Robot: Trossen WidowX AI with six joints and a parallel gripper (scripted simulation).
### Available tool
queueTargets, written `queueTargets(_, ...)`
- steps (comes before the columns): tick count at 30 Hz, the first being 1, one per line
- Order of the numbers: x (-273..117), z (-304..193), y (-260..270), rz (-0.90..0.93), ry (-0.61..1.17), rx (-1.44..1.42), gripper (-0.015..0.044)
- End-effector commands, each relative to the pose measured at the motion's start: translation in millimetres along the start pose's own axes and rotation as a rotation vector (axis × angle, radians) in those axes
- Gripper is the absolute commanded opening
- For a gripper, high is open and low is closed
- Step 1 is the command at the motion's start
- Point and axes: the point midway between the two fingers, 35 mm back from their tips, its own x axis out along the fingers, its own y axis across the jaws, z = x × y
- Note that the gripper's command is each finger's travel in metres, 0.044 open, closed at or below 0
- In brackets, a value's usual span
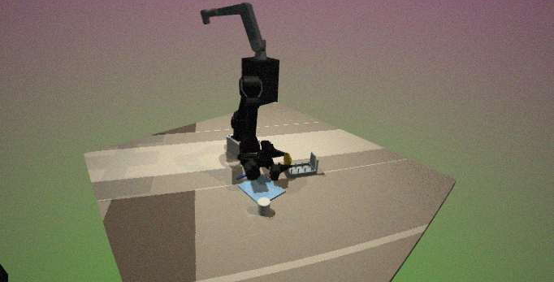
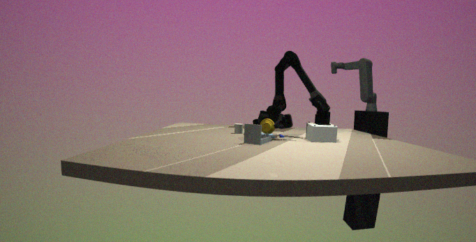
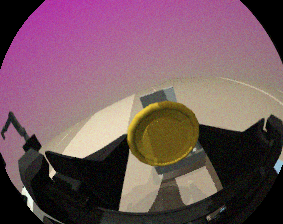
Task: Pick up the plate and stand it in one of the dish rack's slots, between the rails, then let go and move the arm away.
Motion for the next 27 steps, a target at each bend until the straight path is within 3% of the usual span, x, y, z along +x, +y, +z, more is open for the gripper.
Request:
queueTargets(1, 8.9, 0.5, 0.3, -0.002, 0.002, 0.004, 0.0000)
queueTargets(27, 12.2, 5.1, -6.0, -0.008, 0.007, 0.048, 0.0000)
